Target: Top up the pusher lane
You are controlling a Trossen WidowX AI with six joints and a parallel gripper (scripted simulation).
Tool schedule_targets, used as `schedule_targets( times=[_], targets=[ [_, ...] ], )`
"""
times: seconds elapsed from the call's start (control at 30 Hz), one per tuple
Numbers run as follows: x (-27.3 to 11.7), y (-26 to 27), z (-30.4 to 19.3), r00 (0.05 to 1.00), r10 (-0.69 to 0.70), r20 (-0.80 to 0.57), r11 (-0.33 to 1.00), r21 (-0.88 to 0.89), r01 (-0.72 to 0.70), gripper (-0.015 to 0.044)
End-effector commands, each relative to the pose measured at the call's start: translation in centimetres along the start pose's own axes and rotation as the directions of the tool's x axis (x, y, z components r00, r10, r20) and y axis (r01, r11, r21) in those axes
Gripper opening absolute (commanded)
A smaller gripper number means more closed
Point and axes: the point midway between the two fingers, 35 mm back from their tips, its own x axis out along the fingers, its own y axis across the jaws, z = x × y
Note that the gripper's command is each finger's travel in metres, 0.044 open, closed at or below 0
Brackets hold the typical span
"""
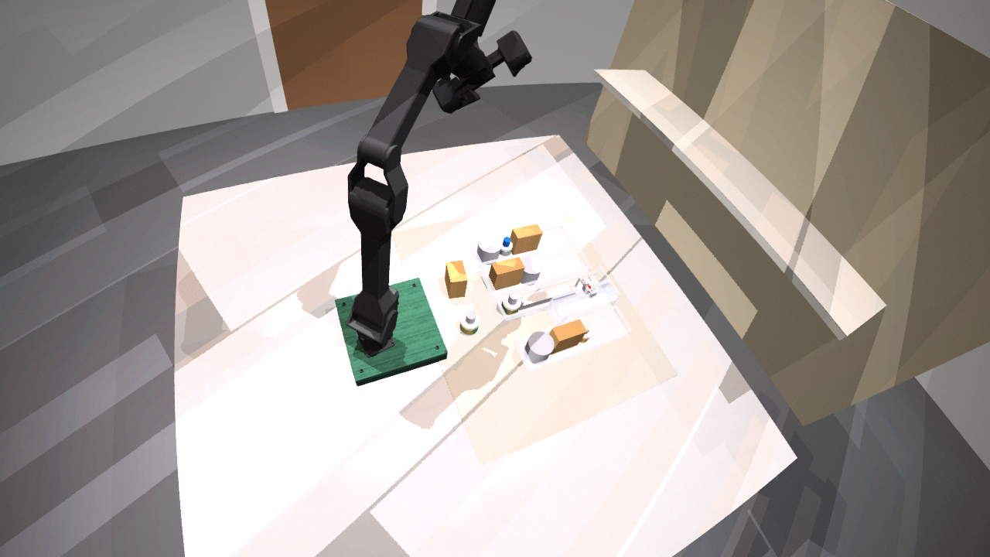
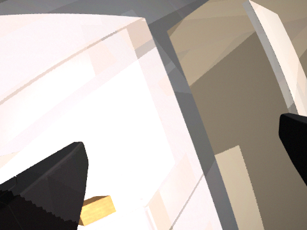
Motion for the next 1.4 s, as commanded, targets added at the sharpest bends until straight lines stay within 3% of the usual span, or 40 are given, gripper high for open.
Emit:
schedule_targets(
  times=[0.0, 0.33, 0.7, 1.0, 1.37],
  targets=[
    [0.1, 0.0, -0.2, 1.0, 0.002, -0.006, 1.0, 0.007, -0.002, 0.0426],
    [4.6, 3.0, -14.1, 0.935, 0.175, -0.309, 0.906, 0.422, -0.03, 0.044],
    [4.6, 12.5, -28.0, 0.754, 0.446, -0.482, 0.575, 0.8, 0.171, 0.044],
    [1.9, 22.4, -35.4, 0.587, 0.653, -0.478, 0.247, 0.868, 0.431, 0.044],
    [2.2, 23.4, -36.3, 0.578, 0.664, -0.474, 0.229, 0.865, 0.447, 0.044]
  ],
)
